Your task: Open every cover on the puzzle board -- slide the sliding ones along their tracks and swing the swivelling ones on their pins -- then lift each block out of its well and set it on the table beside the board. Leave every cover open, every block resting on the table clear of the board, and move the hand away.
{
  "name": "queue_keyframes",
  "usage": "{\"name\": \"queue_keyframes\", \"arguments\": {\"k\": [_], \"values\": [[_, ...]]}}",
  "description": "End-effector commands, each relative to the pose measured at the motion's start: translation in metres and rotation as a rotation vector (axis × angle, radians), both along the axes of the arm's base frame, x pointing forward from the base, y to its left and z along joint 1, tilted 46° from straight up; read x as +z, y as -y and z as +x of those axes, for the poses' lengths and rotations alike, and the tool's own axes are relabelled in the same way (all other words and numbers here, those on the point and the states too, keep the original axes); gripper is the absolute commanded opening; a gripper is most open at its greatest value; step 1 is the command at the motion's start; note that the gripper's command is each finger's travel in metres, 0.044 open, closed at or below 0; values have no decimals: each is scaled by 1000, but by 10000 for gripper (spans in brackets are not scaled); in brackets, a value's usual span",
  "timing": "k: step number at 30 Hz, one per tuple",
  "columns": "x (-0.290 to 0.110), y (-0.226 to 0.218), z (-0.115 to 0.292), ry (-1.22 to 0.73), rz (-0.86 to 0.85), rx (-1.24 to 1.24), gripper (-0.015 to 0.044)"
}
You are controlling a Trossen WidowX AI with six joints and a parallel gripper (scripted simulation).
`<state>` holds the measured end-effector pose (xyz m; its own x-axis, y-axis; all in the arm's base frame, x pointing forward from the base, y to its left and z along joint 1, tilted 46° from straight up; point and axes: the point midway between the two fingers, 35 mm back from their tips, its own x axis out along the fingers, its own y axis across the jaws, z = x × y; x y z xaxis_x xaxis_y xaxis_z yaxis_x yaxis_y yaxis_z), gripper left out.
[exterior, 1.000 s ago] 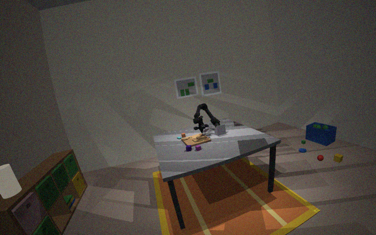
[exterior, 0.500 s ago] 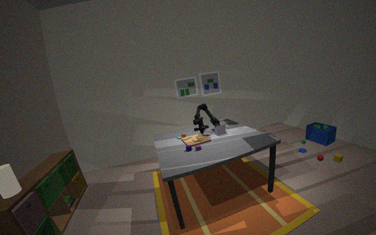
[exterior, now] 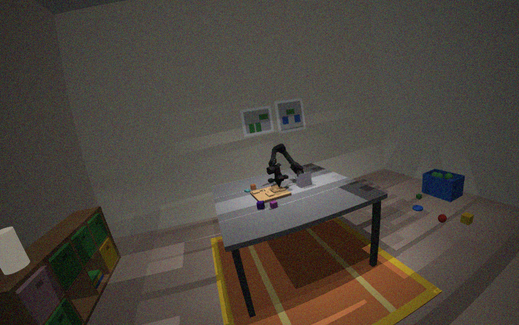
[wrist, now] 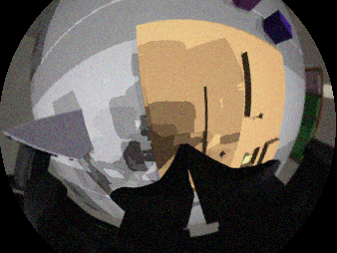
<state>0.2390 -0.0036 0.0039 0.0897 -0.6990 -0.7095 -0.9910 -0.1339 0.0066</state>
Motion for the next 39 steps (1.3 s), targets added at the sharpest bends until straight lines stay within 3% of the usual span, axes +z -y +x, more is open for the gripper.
{"name": "queue_keyframes", "arguments": {"k": [1, 39], "values": [[-3, 4, -2, -7, -6, 1, 0], [-27, -10, -1, -8, -1, 2, 0]]}}
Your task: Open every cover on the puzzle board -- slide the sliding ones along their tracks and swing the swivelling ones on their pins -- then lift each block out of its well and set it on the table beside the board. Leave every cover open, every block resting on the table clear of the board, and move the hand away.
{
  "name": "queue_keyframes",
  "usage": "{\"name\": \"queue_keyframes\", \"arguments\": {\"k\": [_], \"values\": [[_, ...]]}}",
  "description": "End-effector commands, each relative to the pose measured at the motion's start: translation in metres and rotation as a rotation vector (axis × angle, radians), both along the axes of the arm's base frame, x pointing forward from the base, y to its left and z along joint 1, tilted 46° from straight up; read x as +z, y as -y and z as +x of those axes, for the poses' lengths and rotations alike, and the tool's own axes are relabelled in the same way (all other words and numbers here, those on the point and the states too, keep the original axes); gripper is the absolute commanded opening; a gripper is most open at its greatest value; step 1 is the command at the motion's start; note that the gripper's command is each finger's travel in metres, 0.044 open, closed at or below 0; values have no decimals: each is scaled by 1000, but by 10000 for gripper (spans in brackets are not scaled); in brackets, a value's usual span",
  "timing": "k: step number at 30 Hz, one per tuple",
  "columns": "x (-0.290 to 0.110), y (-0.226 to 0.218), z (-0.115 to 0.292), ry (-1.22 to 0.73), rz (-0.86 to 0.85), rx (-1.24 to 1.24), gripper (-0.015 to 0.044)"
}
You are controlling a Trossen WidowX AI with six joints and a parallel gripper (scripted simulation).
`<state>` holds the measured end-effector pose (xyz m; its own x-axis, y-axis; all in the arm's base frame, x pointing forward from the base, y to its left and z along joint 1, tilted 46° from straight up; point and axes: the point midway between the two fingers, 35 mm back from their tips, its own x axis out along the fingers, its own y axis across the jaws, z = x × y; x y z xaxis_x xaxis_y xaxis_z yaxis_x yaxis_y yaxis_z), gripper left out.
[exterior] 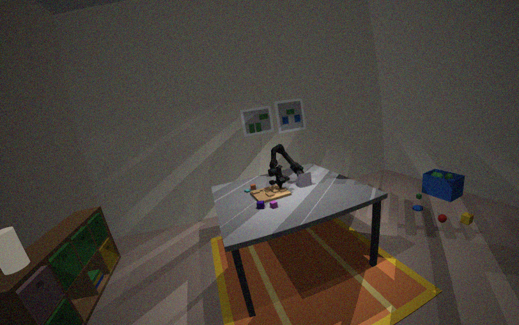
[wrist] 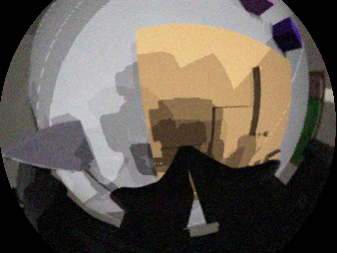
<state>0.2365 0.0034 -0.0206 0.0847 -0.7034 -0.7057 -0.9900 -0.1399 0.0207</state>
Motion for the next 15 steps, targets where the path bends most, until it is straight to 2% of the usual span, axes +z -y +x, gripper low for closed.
{"name": "queue_keyframes", "arguments": {"k": [1, 15], "values": [[-3, -4, 1, 6, 6, -4, 0], [-13, -14, 0, 6, 8, -3, 0]]}}
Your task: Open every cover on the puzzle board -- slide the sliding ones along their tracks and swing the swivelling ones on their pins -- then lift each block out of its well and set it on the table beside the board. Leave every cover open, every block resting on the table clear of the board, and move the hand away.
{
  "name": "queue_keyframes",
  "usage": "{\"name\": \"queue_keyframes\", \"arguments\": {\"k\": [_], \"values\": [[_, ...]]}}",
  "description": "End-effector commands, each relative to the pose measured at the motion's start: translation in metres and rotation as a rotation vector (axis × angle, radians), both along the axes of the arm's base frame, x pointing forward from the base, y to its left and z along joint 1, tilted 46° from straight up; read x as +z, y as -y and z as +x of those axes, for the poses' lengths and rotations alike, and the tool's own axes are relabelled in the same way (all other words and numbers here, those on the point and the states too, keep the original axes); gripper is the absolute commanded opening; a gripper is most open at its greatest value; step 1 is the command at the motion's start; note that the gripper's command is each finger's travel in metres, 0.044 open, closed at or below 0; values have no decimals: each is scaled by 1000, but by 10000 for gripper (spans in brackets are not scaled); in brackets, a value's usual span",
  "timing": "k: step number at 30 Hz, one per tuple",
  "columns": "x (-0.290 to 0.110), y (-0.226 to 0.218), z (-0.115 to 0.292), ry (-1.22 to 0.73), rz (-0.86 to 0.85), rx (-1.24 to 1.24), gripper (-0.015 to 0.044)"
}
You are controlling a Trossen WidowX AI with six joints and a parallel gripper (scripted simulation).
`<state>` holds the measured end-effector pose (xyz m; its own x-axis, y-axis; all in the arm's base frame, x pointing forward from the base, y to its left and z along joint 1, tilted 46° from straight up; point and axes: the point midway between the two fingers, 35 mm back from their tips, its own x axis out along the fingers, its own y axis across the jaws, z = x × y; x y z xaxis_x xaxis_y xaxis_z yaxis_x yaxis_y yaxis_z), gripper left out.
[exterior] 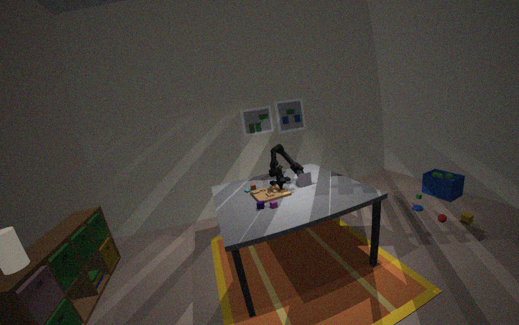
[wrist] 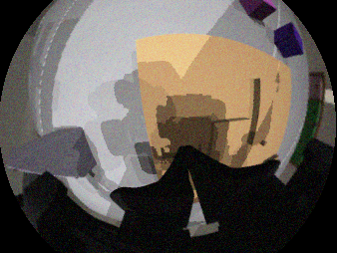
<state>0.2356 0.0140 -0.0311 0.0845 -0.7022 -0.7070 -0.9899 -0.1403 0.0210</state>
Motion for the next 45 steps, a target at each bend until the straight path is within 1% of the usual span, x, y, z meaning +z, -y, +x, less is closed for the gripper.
{"name": "queue_keyframes", "arguments": {"k": [1, 40, 45], "values": [[-3, -4, 1, 6, 6, -4, 0], [-32, -30, -6, 7, 4, -5, 0], [-29, -33, -6, 7, 5, -5, 0]]}}
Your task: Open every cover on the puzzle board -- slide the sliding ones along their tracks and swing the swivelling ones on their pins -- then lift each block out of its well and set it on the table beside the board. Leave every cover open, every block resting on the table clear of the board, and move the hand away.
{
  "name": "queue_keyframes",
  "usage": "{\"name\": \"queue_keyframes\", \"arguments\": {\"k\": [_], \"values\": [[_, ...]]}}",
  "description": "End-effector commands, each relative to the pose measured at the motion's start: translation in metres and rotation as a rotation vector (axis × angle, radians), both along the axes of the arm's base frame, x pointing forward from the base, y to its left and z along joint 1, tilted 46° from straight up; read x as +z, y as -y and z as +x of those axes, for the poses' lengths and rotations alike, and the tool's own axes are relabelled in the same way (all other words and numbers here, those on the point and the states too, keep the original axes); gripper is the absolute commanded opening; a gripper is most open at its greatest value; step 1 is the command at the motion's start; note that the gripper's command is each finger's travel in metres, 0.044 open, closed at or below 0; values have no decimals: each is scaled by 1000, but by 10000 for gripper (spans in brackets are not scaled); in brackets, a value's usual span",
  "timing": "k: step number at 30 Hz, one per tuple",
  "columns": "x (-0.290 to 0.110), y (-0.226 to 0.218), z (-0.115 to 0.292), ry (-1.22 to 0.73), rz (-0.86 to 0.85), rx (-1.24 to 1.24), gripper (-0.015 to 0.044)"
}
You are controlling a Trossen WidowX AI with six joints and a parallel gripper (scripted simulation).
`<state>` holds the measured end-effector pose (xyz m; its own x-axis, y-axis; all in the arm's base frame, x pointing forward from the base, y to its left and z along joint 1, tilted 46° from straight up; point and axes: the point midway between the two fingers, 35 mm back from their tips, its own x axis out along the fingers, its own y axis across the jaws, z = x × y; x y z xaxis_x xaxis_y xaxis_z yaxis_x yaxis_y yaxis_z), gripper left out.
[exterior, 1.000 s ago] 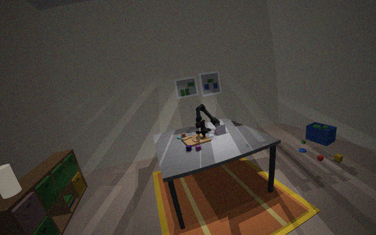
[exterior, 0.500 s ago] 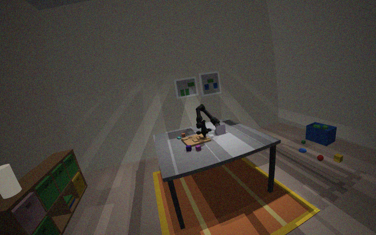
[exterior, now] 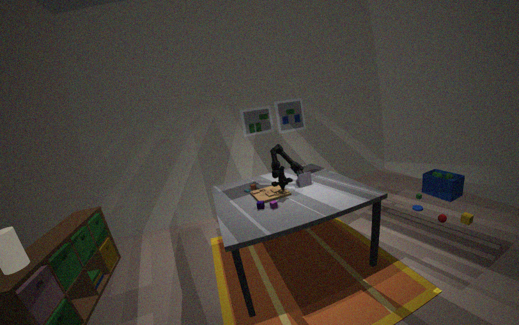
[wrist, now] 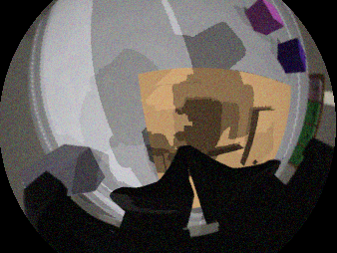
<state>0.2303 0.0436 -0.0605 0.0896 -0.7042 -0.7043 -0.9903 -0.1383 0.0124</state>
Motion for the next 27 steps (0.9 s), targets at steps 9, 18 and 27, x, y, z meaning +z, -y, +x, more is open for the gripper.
{"name": "queue_keyframes", "arguments": {"k": [9, 18, 27], "values": [[7, -13, -1, -2, 9, -3, 0], [13, -23, -2, -3, 10, -3, 0], [21, -32, -4, -3, 10, -3, 0]]}}
